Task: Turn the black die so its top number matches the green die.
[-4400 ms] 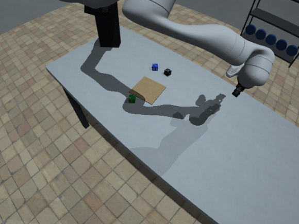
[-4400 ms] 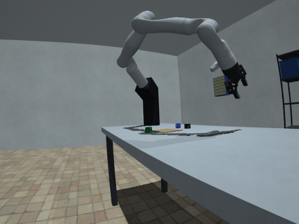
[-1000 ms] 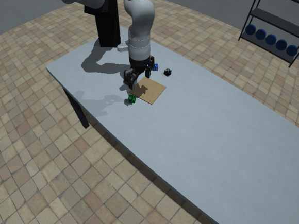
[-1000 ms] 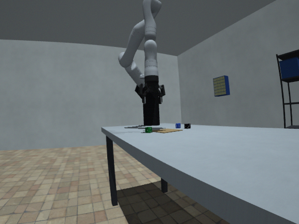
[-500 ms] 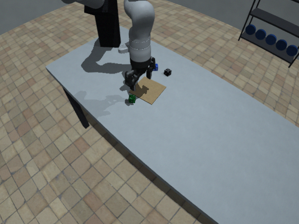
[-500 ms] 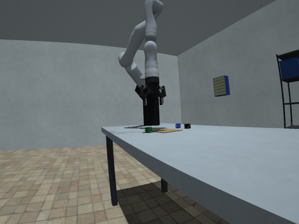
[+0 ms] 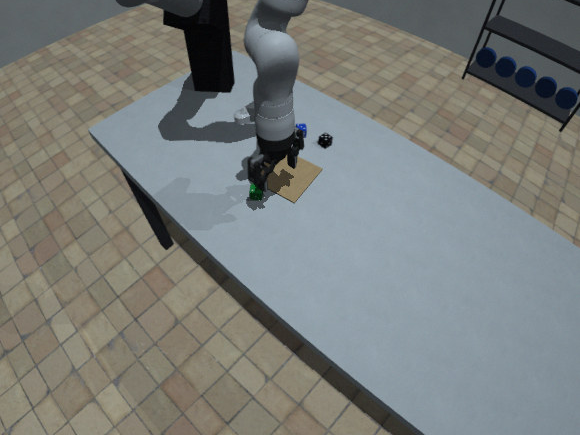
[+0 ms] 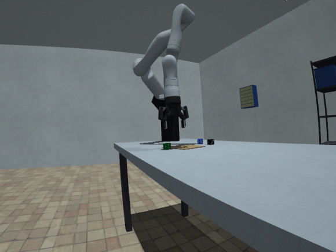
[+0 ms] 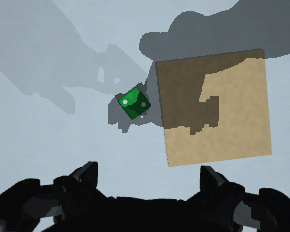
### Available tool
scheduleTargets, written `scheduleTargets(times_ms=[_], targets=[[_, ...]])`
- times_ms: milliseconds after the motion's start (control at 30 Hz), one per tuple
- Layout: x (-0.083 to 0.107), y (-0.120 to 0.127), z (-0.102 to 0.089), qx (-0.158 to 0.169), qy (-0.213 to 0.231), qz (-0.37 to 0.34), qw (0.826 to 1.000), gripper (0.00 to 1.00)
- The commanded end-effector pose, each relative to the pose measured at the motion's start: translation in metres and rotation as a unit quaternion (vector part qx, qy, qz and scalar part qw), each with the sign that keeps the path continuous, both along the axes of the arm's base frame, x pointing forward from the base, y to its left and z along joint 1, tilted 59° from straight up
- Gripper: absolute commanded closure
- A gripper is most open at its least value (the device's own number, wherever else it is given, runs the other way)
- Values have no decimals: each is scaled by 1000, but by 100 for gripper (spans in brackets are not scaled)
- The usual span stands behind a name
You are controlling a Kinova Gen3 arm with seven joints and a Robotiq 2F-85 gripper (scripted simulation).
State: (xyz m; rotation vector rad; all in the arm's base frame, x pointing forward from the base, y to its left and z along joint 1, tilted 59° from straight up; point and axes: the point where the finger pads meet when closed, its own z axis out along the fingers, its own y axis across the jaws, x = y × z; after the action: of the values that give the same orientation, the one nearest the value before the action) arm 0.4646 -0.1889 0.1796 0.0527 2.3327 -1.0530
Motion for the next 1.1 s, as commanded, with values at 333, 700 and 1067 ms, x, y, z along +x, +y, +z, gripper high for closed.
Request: scheduleTargets(times_ms=[333, 700, 1067], targets=[[8, -42, -20, -12, 8, -15, 1000, 0], [9, -42, -20, -12, 8, -15, 1000, 0], [9, -42, -20, -12, 8, -15, 1000, 0]])
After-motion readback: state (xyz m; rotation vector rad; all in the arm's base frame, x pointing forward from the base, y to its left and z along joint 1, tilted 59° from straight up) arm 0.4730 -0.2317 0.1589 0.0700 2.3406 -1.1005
